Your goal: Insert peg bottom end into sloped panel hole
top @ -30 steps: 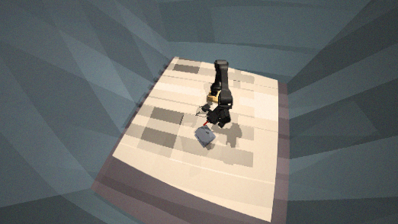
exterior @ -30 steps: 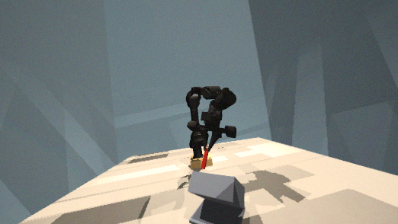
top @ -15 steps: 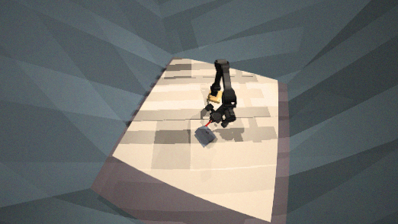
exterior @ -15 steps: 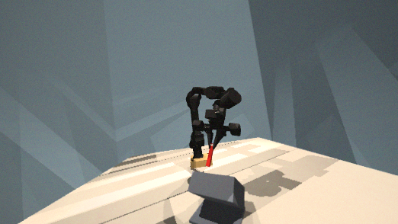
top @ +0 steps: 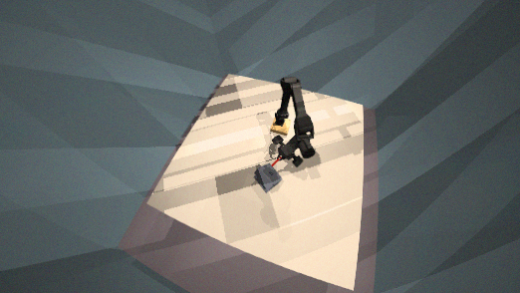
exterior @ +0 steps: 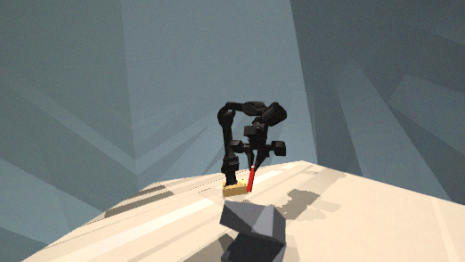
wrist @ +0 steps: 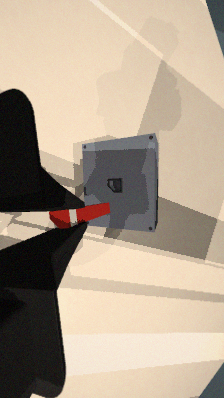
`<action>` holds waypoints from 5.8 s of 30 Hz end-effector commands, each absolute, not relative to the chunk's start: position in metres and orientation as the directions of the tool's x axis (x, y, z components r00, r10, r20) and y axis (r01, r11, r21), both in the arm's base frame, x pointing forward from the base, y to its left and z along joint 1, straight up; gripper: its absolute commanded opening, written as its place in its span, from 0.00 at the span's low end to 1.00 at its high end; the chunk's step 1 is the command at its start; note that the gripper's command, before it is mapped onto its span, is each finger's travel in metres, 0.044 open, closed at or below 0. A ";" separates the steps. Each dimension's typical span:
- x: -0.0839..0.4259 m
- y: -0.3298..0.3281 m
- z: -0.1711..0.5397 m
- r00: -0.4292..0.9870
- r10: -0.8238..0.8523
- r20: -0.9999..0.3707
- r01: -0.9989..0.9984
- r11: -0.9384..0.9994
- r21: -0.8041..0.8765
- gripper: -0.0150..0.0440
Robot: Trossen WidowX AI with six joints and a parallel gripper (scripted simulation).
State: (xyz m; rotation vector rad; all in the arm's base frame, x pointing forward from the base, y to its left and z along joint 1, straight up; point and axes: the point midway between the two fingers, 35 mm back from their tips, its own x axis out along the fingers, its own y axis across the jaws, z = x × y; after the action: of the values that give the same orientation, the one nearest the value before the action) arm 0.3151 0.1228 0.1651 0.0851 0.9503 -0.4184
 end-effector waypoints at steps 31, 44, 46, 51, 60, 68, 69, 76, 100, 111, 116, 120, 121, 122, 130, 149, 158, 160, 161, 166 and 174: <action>0.322 0.141 0.154 0.584 -0.281 -0.761 0.445 0.896 0.011 0.25; 0.331 0.138 0.146 0.582 -0.271 -0.767 0.448 0.893 0.025 0.25; 0.332 0.137 0.144 0.582 -0.271 -0.766 0.448 0.893 0.025 0.25; 0.336 0.135 0.139 0.583 -0.271 -0.766 0.448 0.893 0.026 0.25; 0.338 0.134 0.138 0.586 -0.274 -0.763 0.452 0.892 0.027 0.25; 0.338 0.134 0.138 0.586 -0.274 -0.763 0.452 0.892 0.027 0.25; 0.338 0.134 0.138 0.586 -0.274 -0.763 0.452 0.892 0.027 0.25; 0.339 0.133 0.135 0.586 -0.274 -0.763 0.452 0.892 0.027 0.25; 0.348 0.130 0.123 0.586 -0.274 -0.762 0.452 0.892 0.027 0.25; 0.352 0.128 0.117 0.587 -0.274 -0.762 0.452 0.892 0.027 0.25; 0.355 0.127 0.115 0.587 -0.274 -0.762 0.452 0.892 0.027 0.25; 0.356 0.126 0.113 0.587 -0.275 -0.762 0.452 0.892 0.027 0.25; 0.356 0.126 0.112 0.587 -0.275 -0.762 0.452 0.892 0.027 0.25; 0.357 0.126 0.112 0.587 -0.275 -0.762 0.452 0.892 0.027 0.25; 0.358 0.126 0.111 0.587 -0.275 -0.762 0.452 0.892 0.027 0.25; 0.358 0.125 0.111 0.587 -0.280 -0.759 0.456 0.889 0.025 0.65; 0.354 0.128 0.117 0.586 -0.278 -0.761 0.456 0.890 0.026 1.00; 0.351 0.130 0.120 0.586 -0.278 -0.761 0.455 0.890 0.026 1.00; 0.350 0.130 0.122 0.586 -0.277 -0.762 0.455 0.890 0.026 1.00; 0.343 0.135 0.130 0.584 -0.275 -0.763 0.454 0.891 0.026 1.00; 0.332 0.141 0.143 0.583 -0.273 -0.765 0.452 0.892 0.026 1.00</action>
State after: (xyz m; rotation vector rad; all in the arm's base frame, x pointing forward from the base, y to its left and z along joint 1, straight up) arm 0.3347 0.1392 0.1373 0.2254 0.8559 -0.4252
